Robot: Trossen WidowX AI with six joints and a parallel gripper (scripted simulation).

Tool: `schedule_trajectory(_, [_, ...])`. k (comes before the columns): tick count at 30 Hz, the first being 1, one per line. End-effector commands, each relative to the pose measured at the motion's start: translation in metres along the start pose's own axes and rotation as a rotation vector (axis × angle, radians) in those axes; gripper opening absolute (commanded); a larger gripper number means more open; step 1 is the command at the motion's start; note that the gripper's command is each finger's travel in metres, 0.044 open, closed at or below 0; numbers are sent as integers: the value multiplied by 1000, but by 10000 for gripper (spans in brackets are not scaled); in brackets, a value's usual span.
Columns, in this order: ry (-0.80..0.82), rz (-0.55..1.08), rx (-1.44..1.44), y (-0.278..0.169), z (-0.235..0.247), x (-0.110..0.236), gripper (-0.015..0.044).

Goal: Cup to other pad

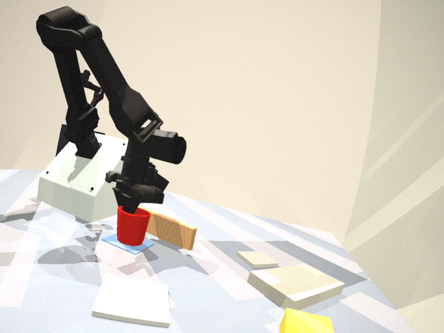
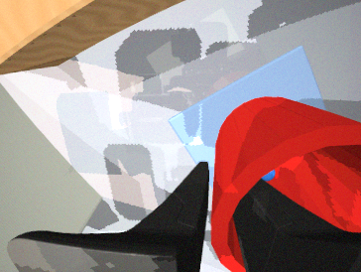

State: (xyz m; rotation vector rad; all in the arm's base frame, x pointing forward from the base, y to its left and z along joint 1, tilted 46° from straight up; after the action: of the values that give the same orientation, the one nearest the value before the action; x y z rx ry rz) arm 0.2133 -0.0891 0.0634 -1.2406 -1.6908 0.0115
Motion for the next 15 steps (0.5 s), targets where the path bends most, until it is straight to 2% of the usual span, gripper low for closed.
schedule_trajectory(1, [0,0,-1,0,0,0,16])
schedule_trajectory(4, [0,0,-1,0,0,0,0])
schedule_trajectory(15, [4,-6,-1,3,-1,17,0])
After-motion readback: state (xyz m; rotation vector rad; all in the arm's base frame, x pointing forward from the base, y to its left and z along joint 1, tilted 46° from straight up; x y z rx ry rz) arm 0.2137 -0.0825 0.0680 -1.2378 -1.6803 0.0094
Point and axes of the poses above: the point midway between the two fingers, 35 mm back from their tips, its own x axis back along the fingers, its own z axis across the jaws, y = z × x, the point moved 8 cm from there along x, back along the fingers, and after that the axes turned 9 degrees about -x, right-handed, at the moved point
